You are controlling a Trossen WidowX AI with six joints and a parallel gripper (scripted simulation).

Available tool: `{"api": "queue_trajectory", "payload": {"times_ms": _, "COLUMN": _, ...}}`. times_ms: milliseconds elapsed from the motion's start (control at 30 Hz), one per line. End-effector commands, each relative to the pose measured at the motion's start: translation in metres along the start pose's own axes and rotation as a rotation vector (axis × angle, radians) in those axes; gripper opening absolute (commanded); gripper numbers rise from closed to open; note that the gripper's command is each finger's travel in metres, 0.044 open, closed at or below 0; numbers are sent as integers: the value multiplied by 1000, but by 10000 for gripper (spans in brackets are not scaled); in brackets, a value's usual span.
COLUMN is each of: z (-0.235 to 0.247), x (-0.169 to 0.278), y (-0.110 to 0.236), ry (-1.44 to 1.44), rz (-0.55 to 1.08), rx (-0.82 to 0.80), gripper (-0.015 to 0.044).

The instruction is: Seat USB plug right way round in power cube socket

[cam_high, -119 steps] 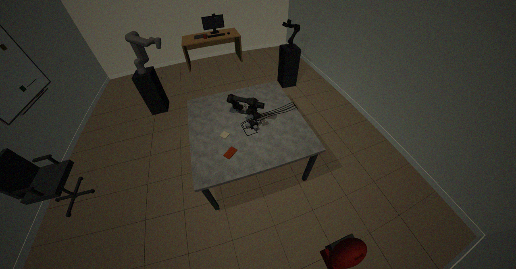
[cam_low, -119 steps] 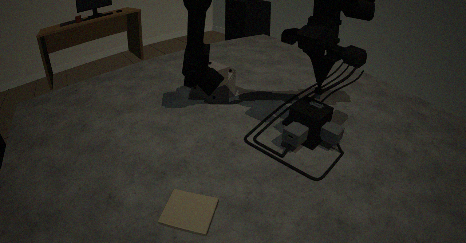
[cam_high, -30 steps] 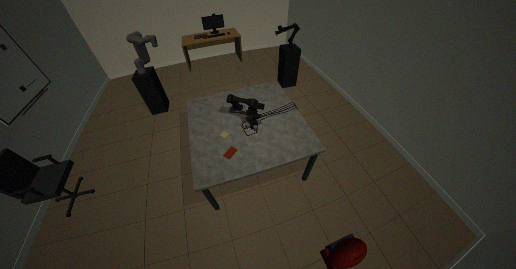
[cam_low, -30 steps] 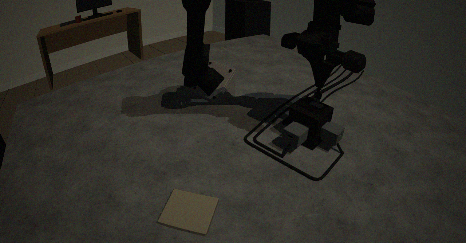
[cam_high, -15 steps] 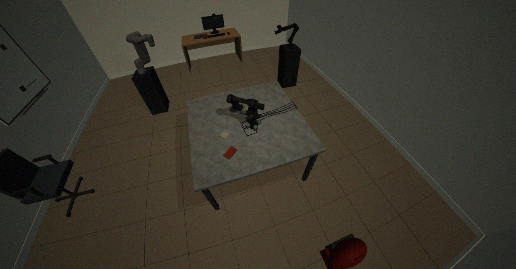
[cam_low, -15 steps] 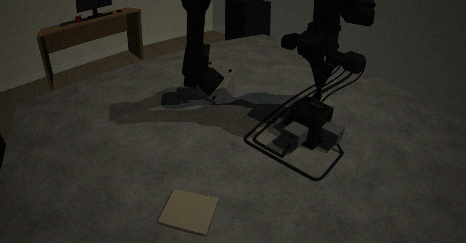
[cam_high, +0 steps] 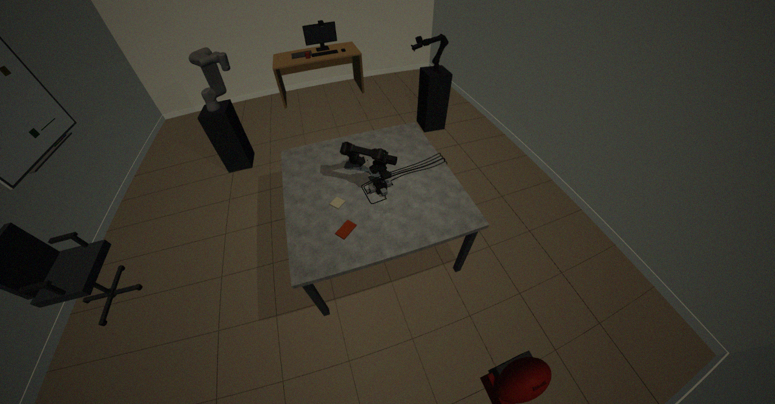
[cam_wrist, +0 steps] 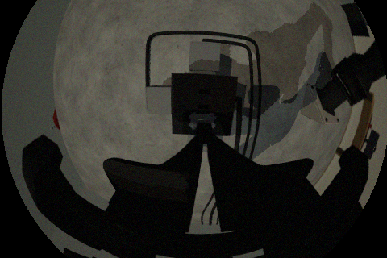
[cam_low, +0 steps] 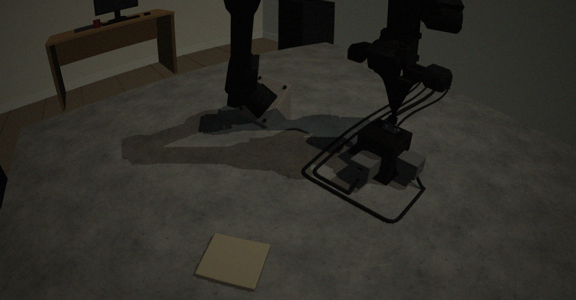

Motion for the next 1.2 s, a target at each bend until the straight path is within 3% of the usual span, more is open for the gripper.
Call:
{"api": "queue_trajectory", "payload": {"times_ms": 0, "z": 0, "x": 0, "y": -1, "ry": 3, "rz": -2, "rx": -3, "gripper": 0}}
{"api": "queue_trajectory", "payload": {"times_ms": 1167, "z": 0, "x": 0, "y": -5, "ry": 3, "rz": -2, "rx": -3, "gripper": 0}}
Point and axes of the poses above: the point midway between the two fingers, 35 mm back from their tips, its own y axis back along the fingers, its own z axis across the jaws, x = y × z, the point moved 8 cm from there along y, back along the fingers, and after that the axes turned 5 degrees about y, right-handed, at the moved point
